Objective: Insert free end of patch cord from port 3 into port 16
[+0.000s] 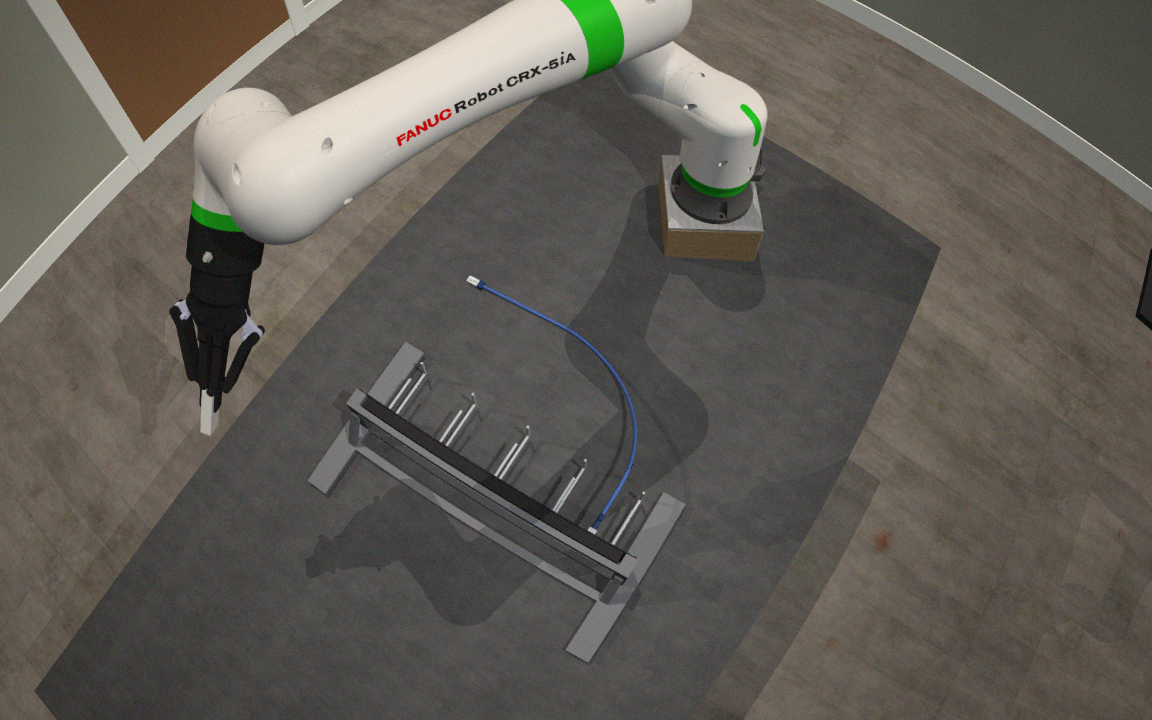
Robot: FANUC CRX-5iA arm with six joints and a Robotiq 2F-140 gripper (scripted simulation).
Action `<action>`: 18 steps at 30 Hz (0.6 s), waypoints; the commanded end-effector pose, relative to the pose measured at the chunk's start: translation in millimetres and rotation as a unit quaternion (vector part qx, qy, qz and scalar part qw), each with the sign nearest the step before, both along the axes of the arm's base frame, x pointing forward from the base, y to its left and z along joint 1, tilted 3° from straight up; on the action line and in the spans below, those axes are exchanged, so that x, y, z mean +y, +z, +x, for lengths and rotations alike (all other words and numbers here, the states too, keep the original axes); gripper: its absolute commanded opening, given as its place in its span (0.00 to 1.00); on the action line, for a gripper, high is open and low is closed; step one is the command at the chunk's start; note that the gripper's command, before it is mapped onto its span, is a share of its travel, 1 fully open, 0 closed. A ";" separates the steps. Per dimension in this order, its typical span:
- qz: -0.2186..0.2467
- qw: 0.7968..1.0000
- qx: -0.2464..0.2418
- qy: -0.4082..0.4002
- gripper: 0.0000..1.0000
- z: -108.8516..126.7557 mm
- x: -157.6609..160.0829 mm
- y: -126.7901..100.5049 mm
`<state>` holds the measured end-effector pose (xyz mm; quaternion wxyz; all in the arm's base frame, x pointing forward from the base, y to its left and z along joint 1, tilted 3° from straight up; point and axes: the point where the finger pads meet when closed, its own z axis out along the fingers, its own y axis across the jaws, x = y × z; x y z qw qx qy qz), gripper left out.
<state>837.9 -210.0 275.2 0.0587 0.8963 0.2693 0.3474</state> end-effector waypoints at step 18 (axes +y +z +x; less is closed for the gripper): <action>-0.128 0.968 0.130 0.172 0.00 -0.9 -34.4 -14.6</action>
